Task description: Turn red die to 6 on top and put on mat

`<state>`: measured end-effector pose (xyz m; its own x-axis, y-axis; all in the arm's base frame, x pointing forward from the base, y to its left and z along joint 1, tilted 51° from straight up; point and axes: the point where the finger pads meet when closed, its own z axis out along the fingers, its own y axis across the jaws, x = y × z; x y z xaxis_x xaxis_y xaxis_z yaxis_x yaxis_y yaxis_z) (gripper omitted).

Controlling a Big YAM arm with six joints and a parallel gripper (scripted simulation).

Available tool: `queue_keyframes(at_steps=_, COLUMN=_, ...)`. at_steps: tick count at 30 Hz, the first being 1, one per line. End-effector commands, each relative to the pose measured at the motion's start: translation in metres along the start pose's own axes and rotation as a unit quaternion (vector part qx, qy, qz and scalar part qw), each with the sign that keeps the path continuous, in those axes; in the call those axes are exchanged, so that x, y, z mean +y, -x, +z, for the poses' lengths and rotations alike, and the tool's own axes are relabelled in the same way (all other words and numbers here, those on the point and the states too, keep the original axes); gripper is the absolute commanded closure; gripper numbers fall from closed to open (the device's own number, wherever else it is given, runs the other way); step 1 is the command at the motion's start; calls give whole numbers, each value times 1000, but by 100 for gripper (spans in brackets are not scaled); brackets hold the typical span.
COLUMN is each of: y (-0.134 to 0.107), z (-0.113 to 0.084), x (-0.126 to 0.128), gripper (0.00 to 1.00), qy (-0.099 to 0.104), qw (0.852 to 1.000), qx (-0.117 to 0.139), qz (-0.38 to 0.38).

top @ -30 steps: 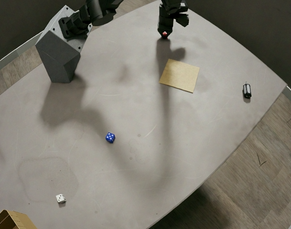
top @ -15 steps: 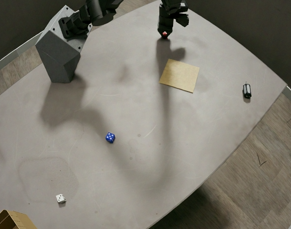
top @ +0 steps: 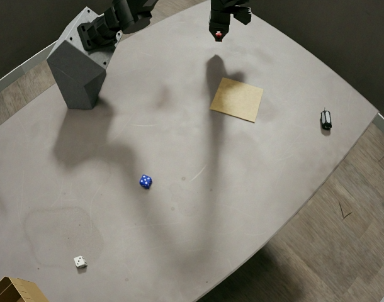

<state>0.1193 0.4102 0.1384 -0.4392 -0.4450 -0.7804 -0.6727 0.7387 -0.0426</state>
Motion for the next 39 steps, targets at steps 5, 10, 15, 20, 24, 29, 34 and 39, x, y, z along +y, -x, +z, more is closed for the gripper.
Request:
queue_keyframes(at_steps=5, y=13, z=-55, x=11, gripper=80, qy=16, qw=1000, qx=-10, qz=18)
queue_keyframes(at_steps=10, y=-5, z=-46, x=5, gripper=80, qy=1, qw=1000, qx=7, qz=4)
queue_keyframes(at_steps=15, y=3, z=-51, x=5, gripper=80, qy=8, qw=1000, qx=-2, qz=14)
queue_keyframes(at_steps=20, y=3, z=-50, x=6, gripper=80, qy=8, qw=1000, qx=-2, qz=-6)
queue_keyframes(at_steps=24, y=3, z=-47, x=8, gripper=80, qy=7, qw=999, qx=-2, qz=-32)
queue_keyframes(at_steps=29, y=13, z=-43, x=10, gripper=80, qy=6, qw=990, qx=-7, qz=-140)
queue_keyframes(at_steps=34, y=11, z=-41, x=7, gripper=80, qy=4, qw=971, qx=-7, qz=-240)
queue_keyframes(at_steps=39, y=12, z=-37, x=10, gripper=80, qy=3, qw=946, qx=-5, qz=-323)
